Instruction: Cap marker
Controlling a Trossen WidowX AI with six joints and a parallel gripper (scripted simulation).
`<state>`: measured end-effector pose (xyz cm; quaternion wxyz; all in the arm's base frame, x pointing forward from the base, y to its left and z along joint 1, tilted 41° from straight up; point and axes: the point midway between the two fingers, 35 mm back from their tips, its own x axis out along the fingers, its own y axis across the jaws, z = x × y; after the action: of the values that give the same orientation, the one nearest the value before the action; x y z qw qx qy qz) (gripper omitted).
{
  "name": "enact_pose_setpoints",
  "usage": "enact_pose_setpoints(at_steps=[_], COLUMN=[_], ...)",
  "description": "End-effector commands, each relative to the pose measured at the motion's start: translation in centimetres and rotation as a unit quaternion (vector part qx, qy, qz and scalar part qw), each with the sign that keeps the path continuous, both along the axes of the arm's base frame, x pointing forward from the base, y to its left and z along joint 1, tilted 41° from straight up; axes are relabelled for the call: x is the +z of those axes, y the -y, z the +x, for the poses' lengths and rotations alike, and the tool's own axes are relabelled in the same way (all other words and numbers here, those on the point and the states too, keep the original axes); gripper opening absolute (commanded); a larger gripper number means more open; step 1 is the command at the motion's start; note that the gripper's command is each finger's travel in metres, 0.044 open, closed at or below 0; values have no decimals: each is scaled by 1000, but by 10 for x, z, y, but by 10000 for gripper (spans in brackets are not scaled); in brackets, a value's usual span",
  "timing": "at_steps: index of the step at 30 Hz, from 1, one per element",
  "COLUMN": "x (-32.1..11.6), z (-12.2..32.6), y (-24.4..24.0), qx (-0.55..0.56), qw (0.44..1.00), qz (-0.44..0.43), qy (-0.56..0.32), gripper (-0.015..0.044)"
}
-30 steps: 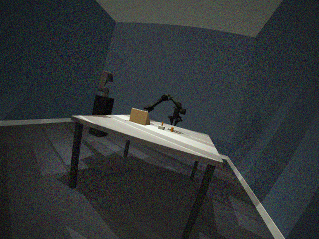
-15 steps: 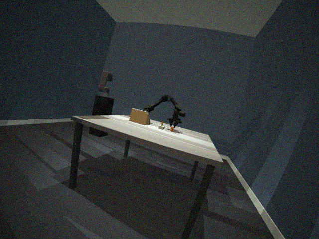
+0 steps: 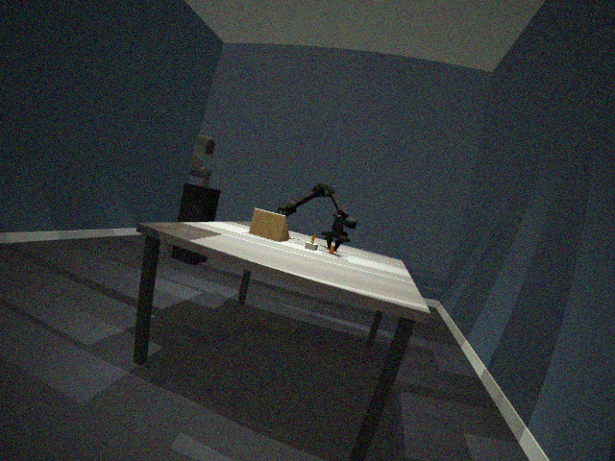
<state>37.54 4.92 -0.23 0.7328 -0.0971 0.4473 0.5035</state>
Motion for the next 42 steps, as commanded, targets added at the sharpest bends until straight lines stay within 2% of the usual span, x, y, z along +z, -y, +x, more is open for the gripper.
enact_pose_setpoints(at_steps=[1,5,9,18,21,42], x=[-5,-8,-8,-8,-4,38], z=[0,0,0,0,0,-10], y=[-4,-7,-6,-6,-3,37], qx=[-1,-1,-1,-1,-1,-1], qw=[1000,1000,1000,1000,1000,1000], qz=[2,2,2,2,2,0], qy=[-1,-1,-1,-1,-1,-1], gripper=[245,245,140,80,1,0])
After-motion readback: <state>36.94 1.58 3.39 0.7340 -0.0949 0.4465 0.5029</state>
